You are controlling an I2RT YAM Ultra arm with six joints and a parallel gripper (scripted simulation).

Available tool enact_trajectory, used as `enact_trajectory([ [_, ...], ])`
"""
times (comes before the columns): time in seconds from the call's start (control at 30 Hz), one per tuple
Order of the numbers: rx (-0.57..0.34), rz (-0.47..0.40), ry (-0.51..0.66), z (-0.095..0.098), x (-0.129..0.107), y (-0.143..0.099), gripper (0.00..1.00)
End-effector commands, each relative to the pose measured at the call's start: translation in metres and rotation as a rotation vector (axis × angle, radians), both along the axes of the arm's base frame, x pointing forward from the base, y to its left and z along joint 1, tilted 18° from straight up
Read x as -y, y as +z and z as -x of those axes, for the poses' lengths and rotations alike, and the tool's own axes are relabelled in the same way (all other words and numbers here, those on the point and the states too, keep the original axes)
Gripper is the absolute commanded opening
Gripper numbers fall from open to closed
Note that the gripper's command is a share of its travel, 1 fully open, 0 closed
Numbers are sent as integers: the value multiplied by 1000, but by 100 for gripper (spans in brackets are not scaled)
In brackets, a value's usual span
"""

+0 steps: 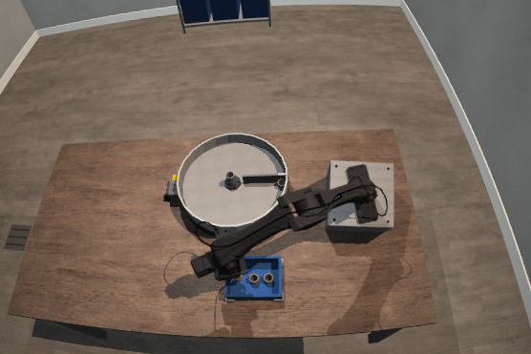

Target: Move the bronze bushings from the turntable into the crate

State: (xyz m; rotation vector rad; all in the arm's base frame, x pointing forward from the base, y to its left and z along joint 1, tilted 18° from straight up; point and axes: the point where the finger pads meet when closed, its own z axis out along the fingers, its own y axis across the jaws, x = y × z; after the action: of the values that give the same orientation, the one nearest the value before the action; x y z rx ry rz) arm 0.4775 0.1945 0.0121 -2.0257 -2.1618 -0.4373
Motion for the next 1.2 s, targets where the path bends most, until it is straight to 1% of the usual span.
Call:
enact_trajectory([
  [0.0,-20,17,-14,1,2,-18,0],
  [0.03,-10,14,-13,-1,1,-17,0],
  [0.13,-24,18,-8,3,-2,-26,0],
  [0.2,-24,18,-8,3,-2,-26,0],
  [0.23,15,6,-16,-10,-2,-16,0],
  [0.27,16,6,-16,-11,-3,-17,0],
  [0.43,14,6,-7,-9,-10,-25,0],
  [0.63,1,11,-18,-9,-5,-31,0],
  [1.17,-2,12,-14,-8,-6,-32,0],
])
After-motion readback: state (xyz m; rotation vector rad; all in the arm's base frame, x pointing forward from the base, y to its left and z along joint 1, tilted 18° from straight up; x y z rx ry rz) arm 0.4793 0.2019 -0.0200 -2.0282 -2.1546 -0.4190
